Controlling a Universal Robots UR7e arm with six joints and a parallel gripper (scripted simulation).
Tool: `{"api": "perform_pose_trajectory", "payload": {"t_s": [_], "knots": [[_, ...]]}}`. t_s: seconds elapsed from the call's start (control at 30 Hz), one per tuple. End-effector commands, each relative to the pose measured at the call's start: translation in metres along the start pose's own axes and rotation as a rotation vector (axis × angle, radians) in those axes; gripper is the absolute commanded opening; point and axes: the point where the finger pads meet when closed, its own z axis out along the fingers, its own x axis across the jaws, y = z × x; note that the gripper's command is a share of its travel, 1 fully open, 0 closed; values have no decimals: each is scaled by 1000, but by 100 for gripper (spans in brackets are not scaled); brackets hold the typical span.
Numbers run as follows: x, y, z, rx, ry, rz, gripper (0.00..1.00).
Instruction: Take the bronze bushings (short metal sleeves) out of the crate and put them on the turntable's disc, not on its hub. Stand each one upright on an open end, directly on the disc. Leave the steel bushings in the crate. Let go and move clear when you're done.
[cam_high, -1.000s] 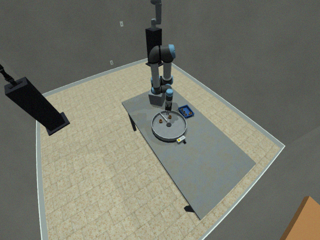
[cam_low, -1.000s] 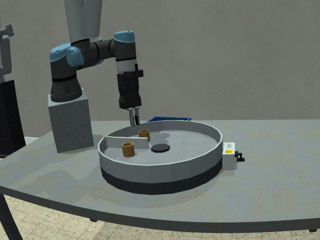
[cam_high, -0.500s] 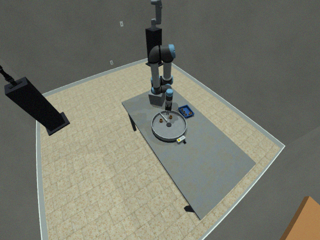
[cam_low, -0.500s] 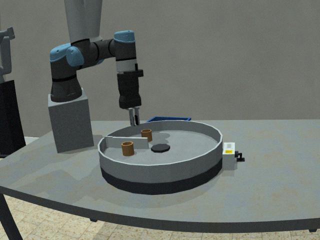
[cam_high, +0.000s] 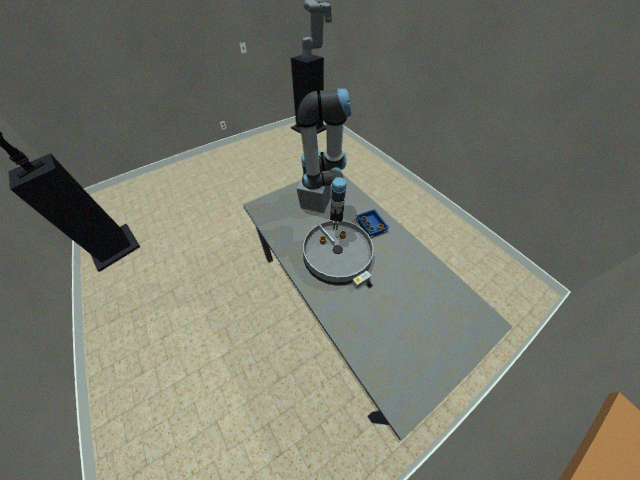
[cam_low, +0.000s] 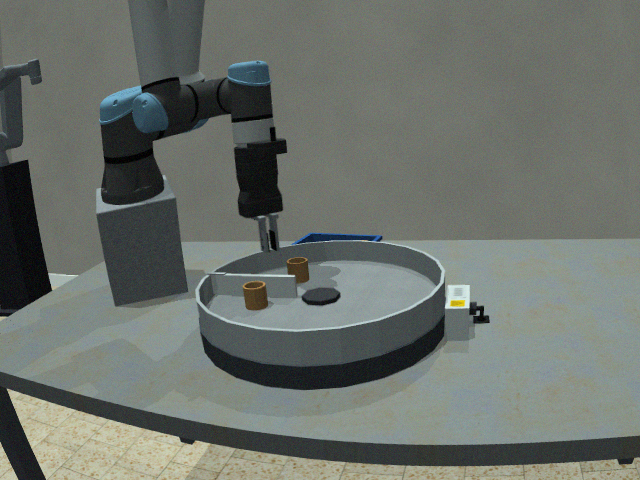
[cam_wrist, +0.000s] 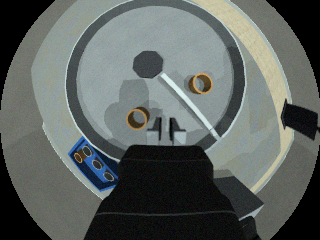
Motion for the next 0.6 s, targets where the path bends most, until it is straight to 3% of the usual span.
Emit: {"api": "perform_pose_trajectory", "payload": {"t_s": [0.0,0.3,0.57], "knots": [[0,0,0,1,0,0,36],[-10,5,0,1,0,0,36],[-45,24,0,1,0,0,36]]}}
